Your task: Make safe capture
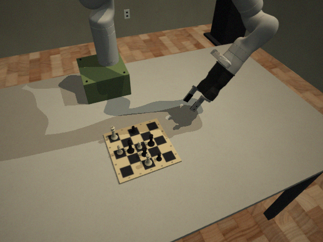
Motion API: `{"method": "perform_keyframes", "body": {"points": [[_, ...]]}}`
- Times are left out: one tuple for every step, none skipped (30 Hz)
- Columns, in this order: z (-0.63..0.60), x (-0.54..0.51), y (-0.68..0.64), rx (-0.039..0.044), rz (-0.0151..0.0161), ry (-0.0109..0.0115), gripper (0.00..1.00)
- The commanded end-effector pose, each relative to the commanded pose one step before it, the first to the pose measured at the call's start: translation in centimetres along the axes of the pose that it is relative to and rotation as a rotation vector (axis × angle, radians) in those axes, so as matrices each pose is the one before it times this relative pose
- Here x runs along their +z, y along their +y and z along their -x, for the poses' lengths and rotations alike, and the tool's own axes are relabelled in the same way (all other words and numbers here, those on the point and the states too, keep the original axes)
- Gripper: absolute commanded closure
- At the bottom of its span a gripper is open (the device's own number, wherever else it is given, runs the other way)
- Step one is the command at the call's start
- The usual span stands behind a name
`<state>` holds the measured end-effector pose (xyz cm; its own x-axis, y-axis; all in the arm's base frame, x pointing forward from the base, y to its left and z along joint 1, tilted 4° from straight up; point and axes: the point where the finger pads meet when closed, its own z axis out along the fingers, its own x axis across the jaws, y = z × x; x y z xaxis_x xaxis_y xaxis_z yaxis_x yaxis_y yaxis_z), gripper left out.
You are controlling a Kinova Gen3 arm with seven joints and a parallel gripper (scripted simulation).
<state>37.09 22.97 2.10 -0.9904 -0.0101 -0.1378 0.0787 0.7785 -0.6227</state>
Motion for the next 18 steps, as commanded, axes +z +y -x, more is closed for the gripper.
{"method": "perform_keyframes", "body": {"points": [[0.369, -0.907, -0.418, 0.00767, 0.00992, -0.00644, 0.00], [0.008, -0.083, -0.062, 0.00000, 0.00000, 0.00000, 0.00], [0.003, -0.033, -0.025, 0.00000, 0.00000, 0.00000, 0.00], [0.000, -0.005, -0.004, 0.00000, 0.00000, 0.00000, 0.00], [-0.158, 0.290, 0.103, -0.00345, -0.00448, 0.00283, 0.00], [0.004, 0.011, -0.014, 0.00047, 0.00046, 0.00045, 0.00], [0.011, 0.030, -0.036, 0.00123, 0.00120, 0.00118, 0.00], [0.021, 0.055, -0.067, 0.00229, 0.00222, 0.00218, 0.00], [0.033, 0.086, -0.106, 0.00361, 0.00349, 0.00342, 0.00], [0.046, 0.120, -0.151, 0.00516, 0.00495, 0.00483, 0.00], [0.061, 0.157, -0.201, 0.00690, 0.00656, 0.00637, 0.00], [0.076, 0.194, -0.255, 0.00882, 0.00828, 0.00799, 0.00], [0.091, 0.230, -0.312, 0.01089, 0.01005, 0.00963, 0.00], [0.106, 0.264, -0.371, 0.01308, 0.01186, 0.01124, 0.00], [0.000, 0.000, 0.000, 0.00000, 0.00000, 0.00000, 0.00], [0.000, 0.000, 0.000, 0.00000, 0.00000, 0.00000, 0.00], [0.120, 0.292, -0.432, 0.01538, 0.01365, 0.01279, 0.00], [0.134, 0.315, -0.493, 0.01776, 0.01540, 0.01423, 0.00]]}}
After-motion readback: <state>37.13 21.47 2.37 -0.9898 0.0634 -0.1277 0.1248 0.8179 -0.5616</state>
